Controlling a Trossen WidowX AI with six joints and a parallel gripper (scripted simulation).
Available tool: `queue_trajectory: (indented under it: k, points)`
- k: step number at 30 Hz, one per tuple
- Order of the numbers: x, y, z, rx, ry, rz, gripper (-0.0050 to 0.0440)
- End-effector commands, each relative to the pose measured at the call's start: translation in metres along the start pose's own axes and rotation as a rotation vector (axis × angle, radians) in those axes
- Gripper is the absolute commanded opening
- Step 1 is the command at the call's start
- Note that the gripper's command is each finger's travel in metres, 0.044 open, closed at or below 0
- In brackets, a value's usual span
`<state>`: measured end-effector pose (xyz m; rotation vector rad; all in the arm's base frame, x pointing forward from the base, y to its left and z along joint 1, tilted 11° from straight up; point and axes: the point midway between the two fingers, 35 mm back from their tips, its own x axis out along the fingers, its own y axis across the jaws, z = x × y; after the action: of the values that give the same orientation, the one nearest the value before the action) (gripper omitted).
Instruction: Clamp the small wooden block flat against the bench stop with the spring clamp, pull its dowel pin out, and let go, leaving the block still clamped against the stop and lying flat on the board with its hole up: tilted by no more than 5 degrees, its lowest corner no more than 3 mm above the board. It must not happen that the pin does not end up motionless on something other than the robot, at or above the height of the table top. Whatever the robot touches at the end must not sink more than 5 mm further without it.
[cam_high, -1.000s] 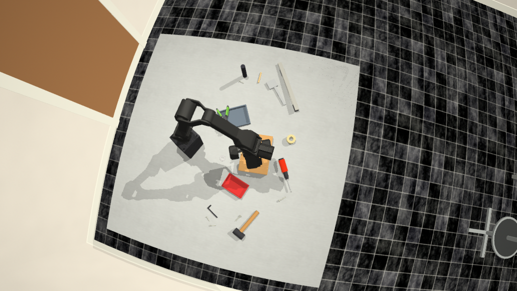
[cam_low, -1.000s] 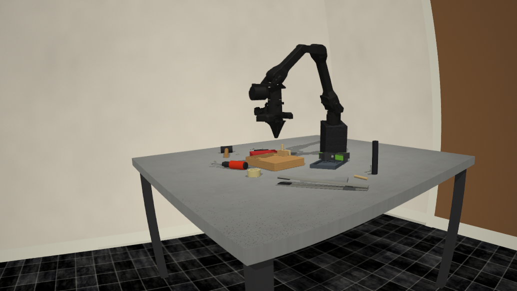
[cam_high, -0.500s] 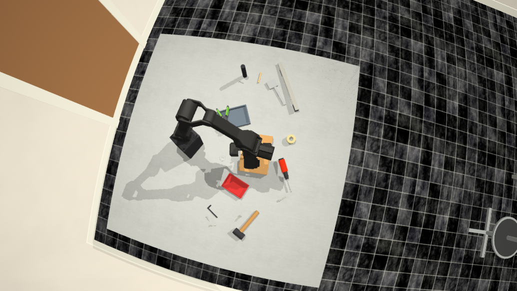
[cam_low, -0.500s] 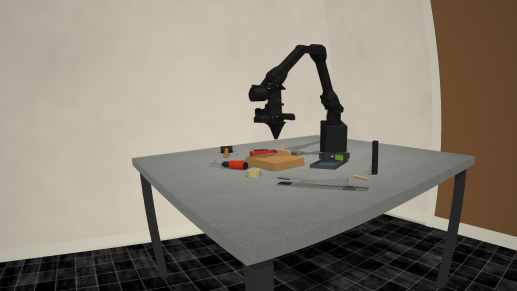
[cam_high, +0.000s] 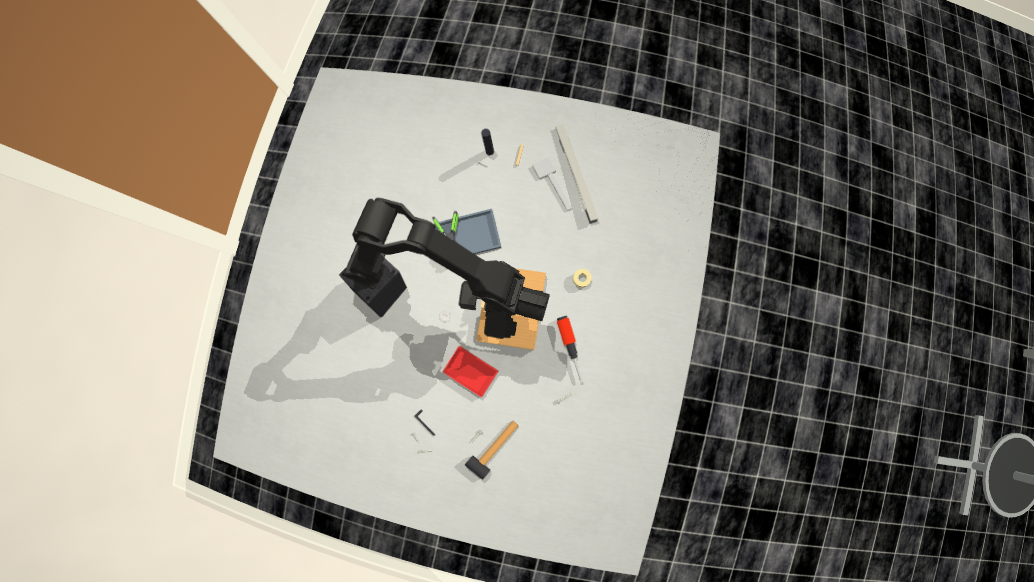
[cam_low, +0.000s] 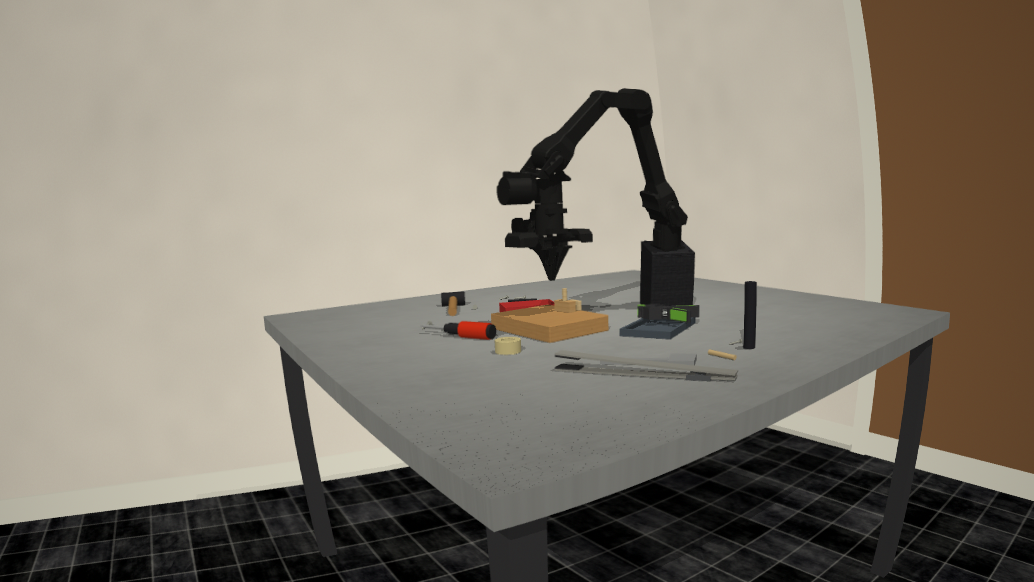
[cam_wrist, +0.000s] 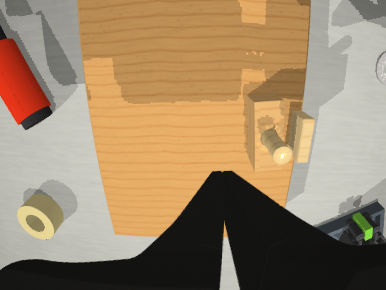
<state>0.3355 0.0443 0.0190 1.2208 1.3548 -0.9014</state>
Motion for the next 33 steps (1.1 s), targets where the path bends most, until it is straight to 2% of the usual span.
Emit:
queue_trajectory:
  k: [1, 15, 33]
  points:
    - [0.0, 0.0, 0.0, -0.004, 0.0, 0.001, 0.0]
    - [0.004, -0.001, 0.001, 0.016, -0.002, -0.007, 0.0]
    - [0.03, 0.0, 0.001, 0.016, -0.002, -0.007, 0.0]
